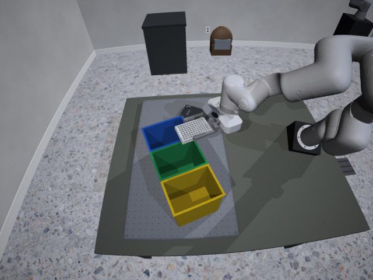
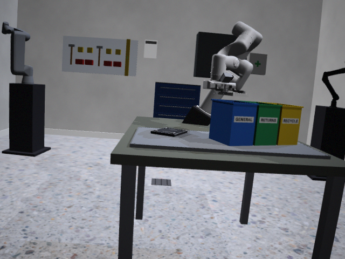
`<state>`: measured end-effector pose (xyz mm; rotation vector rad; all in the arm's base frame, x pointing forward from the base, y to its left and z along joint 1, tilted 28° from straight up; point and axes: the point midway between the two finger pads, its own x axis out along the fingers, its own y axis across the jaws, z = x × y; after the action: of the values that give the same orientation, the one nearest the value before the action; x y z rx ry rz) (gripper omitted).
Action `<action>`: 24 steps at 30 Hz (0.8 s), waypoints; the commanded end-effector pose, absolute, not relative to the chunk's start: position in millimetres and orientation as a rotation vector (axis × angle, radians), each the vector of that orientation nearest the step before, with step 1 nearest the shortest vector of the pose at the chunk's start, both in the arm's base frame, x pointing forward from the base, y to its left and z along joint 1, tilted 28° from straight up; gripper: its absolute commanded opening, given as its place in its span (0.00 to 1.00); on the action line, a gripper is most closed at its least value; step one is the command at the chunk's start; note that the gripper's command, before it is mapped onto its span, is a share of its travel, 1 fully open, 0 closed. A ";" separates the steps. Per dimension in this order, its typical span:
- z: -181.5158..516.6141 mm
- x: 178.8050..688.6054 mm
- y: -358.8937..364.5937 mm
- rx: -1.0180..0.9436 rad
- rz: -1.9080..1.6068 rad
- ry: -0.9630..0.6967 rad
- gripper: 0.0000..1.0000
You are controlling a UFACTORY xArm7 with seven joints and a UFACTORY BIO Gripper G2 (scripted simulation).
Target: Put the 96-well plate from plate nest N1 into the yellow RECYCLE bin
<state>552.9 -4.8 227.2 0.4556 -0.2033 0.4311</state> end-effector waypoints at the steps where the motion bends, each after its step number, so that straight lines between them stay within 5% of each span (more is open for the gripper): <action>1: 236.6 553.3 8.4 0.453 0.429 -0.207 0.00; 24: 265.0 551.7 65.2 0.453 0.429 -0.207 0.00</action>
<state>550.9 58.4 258.9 0.4555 -0.2036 0.4318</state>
